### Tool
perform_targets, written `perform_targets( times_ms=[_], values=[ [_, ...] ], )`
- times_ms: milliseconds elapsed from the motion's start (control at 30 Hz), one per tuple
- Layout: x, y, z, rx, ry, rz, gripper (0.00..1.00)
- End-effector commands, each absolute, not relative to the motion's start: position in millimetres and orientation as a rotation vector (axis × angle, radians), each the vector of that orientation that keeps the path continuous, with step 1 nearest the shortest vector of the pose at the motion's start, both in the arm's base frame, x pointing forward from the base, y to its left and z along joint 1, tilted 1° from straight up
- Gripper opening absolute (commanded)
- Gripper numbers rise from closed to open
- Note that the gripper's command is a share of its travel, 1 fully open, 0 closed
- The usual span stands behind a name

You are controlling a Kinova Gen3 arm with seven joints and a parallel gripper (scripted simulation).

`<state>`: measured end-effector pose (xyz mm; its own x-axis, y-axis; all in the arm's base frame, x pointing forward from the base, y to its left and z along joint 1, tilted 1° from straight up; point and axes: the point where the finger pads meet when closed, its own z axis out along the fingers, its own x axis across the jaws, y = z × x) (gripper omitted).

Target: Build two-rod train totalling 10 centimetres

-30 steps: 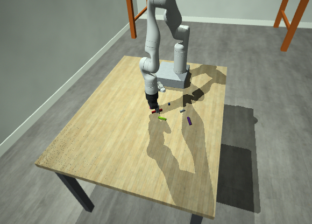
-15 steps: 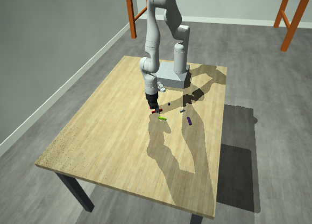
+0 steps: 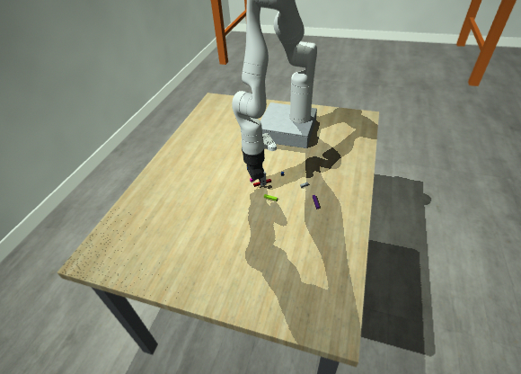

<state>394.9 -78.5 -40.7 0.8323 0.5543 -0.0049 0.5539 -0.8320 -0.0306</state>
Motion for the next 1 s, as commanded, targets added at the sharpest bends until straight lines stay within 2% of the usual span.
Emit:
perform_targets(
  times_ms=[0, 433, 967],
  values=[
    [398.8, -80.5, -17.9, -2.983, -0.915, 0.009, 0.24],
    [400.3, -81.3, 43.2, -2.982, -0.916, 0.006, 0.24],
    [396.2, -70.8, 45.0, -2.976, -0.919, 0.021, 0.24]
  ],
)
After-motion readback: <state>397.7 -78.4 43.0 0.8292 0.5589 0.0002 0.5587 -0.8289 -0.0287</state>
